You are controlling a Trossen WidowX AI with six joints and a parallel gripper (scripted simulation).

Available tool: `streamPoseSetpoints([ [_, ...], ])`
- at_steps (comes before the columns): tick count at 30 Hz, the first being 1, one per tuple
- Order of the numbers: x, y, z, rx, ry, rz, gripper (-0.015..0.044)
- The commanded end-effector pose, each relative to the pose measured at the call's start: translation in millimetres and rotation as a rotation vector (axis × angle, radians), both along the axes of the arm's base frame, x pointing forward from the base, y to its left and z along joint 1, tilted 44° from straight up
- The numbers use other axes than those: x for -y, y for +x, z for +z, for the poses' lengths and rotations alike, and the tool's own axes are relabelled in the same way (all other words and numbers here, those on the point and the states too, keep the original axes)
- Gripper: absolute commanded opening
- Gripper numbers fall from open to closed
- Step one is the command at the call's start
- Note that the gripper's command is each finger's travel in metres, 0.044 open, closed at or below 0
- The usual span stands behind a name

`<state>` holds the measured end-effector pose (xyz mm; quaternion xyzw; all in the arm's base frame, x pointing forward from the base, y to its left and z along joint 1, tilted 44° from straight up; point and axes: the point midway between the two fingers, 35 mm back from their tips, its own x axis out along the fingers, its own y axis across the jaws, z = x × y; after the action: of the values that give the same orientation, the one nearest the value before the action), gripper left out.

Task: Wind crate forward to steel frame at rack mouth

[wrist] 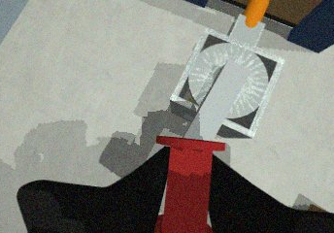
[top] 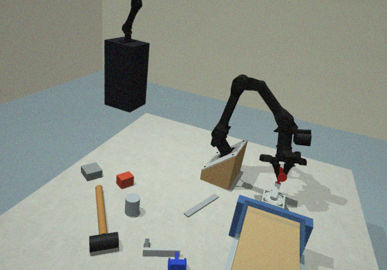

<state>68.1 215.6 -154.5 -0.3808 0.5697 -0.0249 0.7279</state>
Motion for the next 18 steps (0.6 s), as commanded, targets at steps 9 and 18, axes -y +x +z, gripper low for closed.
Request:
streamPoseSetpoints([
  [9,28,5,21,-0.003,-0.032,0.001,0.0],
  [18,42,15,33,-0.002,-0.034,0.0,0.0],
])
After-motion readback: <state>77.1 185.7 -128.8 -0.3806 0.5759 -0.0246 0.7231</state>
